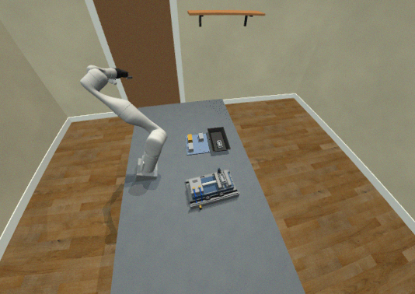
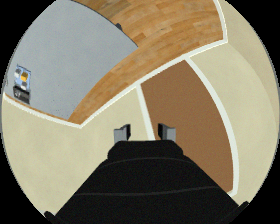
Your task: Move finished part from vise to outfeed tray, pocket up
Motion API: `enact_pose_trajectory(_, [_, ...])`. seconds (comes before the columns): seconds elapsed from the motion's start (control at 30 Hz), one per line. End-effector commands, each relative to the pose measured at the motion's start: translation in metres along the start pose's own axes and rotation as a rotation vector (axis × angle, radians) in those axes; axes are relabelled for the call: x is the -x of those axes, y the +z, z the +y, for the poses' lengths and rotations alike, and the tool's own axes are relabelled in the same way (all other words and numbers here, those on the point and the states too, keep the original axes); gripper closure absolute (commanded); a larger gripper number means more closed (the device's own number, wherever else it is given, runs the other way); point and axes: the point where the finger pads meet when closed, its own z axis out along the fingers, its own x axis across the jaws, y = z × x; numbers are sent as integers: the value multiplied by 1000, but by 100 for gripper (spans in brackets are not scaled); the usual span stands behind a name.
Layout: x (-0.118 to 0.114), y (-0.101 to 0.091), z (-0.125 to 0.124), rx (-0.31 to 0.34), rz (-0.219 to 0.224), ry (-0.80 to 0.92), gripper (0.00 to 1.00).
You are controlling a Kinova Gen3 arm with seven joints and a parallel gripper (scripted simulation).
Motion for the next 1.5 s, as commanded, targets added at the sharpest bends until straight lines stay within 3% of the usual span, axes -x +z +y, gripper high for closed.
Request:
enact_pose_trajectory(0.0, [-19, -32, -2, -12, 50, 26, 0])
enact_pose_trajectory(0.2, [-44, -87, -18, -61, 124, 94, 0])
enact_pose_trajectory(0.27, [-44, -87, -18, -61, 124, 94, 0])
enact_pose_trajectory(0.33, [-55, -115, -26, -86, 159, 126, 0])
enact_pose_trajectory(0.77, [-87, -237, -62, -211, 298, 244, 0])
enact_pose_trajectory(0.83, [-87, -237, -62, -211, 298, 244, 0])
enact_pose_trajectory(0.9, [-91, -269, -72, -247, 331, 269, 0])
enact_pose_trajectory(1.33, [-92, -396, -111, -399, 447, 353, 0])
enact_pose_trajectory(1.4, [-92, -396, -111, -399, 447, 353, 0])
enact_pose_trajectory(1.43, [-89, -422, -119, -432, 467, 366, 0])
enact_pose_trajectory(1.47, [-88, -429, -121, -442, 473, 370, 0])
